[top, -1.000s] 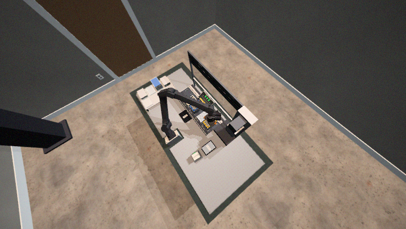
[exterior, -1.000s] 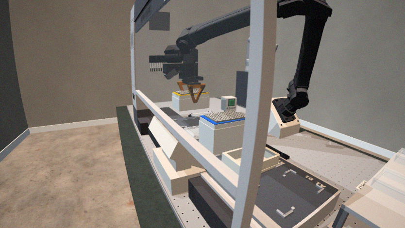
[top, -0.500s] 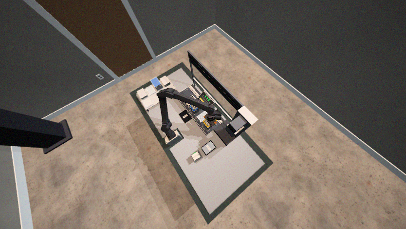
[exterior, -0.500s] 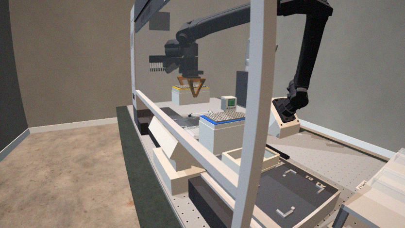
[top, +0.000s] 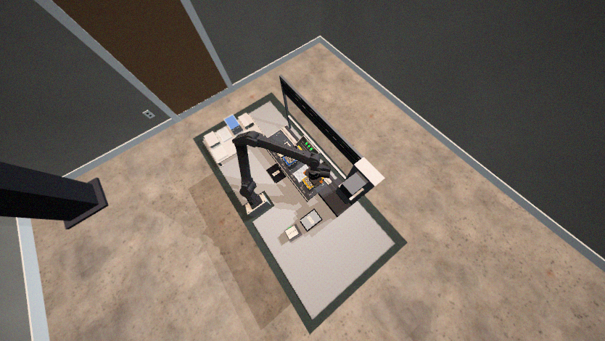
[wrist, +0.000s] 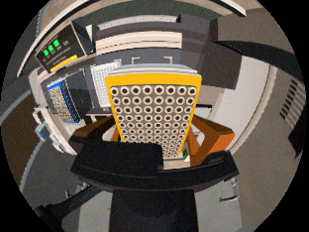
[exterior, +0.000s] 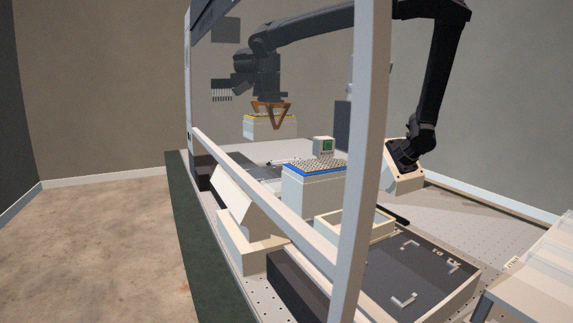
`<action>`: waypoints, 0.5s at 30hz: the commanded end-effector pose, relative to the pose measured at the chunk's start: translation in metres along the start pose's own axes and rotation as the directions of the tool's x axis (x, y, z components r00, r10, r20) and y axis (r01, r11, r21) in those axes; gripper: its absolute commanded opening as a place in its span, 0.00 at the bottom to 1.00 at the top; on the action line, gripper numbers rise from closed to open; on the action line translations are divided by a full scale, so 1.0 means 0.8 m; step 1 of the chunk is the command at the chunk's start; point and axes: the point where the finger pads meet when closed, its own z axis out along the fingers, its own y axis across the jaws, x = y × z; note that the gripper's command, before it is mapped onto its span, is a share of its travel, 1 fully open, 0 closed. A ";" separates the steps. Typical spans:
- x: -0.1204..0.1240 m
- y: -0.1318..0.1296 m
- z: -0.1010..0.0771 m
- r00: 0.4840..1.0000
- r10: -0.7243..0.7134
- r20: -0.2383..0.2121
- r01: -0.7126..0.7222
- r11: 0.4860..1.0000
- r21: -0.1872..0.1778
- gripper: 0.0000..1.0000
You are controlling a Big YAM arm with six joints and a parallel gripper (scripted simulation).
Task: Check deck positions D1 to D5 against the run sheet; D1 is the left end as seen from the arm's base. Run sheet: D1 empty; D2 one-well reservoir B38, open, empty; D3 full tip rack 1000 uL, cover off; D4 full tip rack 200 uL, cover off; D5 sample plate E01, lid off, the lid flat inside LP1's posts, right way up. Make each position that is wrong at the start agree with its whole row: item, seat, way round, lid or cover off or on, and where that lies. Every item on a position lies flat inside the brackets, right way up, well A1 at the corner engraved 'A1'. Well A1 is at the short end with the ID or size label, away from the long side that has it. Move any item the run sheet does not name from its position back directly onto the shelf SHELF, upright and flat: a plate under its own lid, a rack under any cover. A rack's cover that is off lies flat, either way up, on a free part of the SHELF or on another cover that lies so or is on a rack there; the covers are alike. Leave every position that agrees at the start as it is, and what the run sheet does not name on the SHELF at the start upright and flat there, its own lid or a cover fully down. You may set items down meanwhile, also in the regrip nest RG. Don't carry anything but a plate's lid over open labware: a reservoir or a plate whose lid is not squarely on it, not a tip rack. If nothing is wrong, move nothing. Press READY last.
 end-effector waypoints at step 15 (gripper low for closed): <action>-0.020 0.002 -0.088 0.997 -0.042 0.066 0.039 0.998 0.053 0.00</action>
